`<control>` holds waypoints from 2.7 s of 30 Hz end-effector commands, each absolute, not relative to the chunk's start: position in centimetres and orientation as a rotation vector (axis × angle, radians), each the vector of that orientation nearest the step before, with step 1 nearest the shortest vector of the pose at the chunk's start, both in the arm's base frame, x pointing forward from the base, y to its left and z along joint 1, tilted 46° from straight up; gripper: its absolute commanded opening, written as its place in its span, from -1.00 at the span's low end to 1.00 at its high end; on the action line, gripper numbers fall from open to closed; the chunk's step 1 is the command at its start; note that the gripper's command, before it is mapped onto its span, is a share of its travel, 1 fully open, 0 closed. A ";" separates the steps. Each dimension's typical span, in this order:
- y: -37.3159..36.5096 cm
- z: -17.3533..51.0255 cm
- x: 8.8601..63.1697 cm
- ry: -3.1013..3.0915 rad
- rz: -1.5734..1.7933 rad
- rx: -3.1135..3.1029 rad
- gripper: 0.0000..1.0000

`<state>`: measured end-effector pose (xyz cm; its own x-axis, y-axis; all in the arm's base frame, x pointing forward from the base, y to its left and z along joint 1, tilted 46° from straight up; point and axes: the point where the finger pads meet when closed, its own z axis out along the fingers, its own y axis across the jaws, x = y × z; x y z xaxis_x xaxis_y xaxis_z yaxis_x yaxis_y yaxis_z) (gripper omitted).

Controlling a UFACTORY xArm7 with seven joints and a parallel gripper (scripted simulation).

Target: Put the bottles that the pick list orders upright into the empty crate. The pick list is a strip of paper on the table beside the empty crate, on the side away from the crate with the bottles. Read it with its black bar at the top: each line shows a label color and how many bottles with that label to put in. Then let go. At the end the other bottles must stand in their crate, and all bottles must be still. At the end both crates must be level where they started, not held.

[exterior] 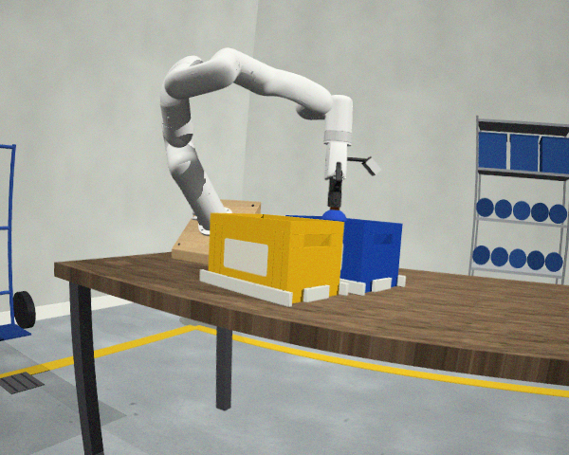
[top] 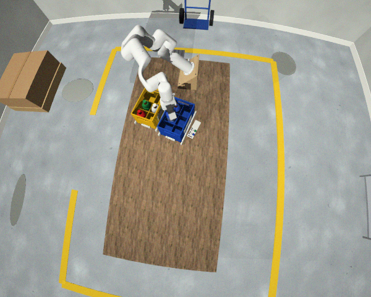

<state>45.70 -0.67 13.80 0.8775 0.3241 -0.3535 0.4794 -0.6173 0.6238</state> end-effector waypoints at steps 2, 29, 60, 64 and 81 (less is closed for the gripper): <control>-0.7 13.6 45.8 0.579 -0.258 2.287 -1.00; -2.5 11.9 45.8 0.579 -0.258 2.287 -1.00; -3.7 10.7 45.8 0.579 -0.258 2.287 -1.00; -3.8 10.6 45.8 0.579 -0.258 2.287 -1.00; -4.3 10.1 45.8 0.579 -0.258 2.287 -1.00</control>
<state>45.65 -4.43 10.12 0.8775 0.3246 -0.3531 0.4794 -0.6173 0.6238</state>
